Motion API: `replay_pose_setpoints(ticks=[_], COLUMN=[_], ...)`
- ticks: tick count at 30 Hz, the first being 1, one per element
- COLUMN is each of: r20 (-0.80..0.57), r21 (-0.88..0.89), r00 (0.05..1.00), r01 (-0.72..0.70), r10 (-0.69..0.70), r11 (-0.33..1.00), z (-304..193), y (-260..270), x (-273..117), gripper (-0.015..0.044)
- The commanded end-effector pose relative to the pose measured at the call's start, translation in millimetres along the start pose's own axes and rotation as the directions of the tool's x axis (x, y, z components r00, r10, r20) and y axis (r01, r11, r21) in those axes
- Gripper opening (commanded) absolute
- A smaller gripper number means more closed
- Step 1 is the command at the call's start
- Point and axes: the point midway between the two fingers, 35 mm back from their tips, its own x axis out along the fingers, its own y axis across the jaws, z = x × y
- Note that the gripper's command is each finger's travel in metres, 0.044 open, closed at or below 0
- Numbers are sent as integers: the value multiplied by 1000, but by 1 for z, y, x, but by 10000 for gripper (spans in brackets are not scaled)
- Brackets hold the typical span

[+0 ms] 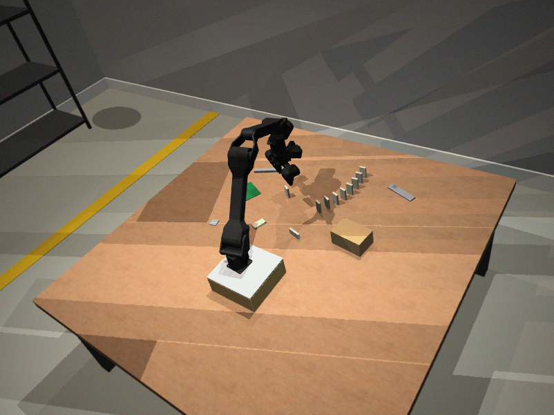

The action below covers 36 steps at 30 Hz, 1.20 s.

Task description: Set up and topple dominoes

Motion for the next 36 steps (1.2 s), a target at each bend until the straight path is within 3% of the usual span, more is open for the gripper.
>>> replay_pose_setpoints(ticks=[1, 18, 30, 36], r20=[-23, -23, -23, -23], r21=[7, 7, 7, 7], r00=[1000, 1000, 1000, 1000], r01=[11, 11, 11, 11], r10=[-11, -11, -11, -11], r11=[1000, 1000, 1000, 1000], z=[-5, -6, -6, -6], y=[-3, -3, -3, -3], x=[39, 60, 60, 60], gripper=[440, 440, 125, 107])
